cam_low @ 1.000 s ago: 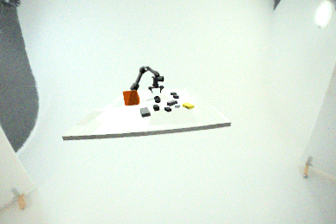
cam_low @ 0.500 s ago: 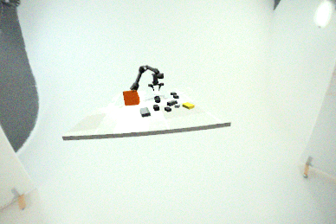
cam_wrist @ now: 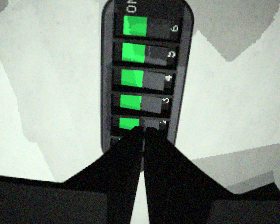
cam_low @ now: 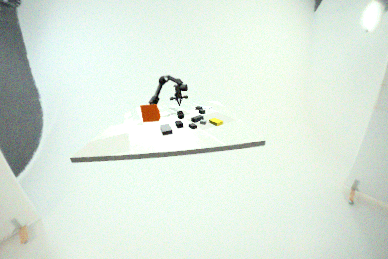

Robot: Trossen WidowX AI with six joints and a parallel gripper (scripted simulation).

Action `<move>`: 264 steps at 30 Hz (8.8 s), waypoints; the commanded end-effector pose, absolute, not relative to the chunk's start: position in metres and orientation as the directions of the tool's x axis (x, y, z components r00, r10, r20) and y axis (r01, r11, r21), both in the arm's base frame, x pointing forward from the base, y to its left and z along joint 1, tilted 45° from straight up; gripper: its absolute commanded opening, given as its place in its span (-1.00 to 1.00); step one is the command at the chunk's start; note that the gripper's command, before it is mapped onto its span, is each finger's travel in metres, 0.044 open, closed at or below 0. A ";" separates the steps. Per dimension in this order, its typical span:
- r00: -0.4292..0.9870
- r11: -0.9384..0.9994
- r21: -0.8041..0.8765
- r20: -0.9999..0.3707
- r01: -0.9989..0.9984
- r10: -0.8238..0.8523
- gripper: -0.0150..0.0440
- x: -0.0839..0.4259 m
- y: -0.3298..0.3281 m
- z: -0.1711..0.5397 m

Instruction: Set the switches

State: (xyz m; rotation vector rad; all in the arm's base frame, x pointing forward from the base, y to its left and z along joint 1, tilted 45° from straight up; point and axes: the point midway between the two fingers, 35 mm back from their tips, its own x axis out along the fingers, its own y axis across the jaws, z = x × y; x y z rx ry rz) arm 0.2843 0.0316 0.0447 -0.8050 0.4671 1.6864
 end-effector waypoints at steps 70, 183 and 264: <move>-0.124 -0.280 -0.105 -0.715 -0.954 0.689 0.40 0.240 0.021 0.027; 0.163 -0.060 -0.308 -0.649 -0.950 0.743 -0.49 0.229 0.057 -0.084; 0.163 -0.061 -0.305 -0.655 -0.950 0.738 -0.49 0.240 0.023 -0.051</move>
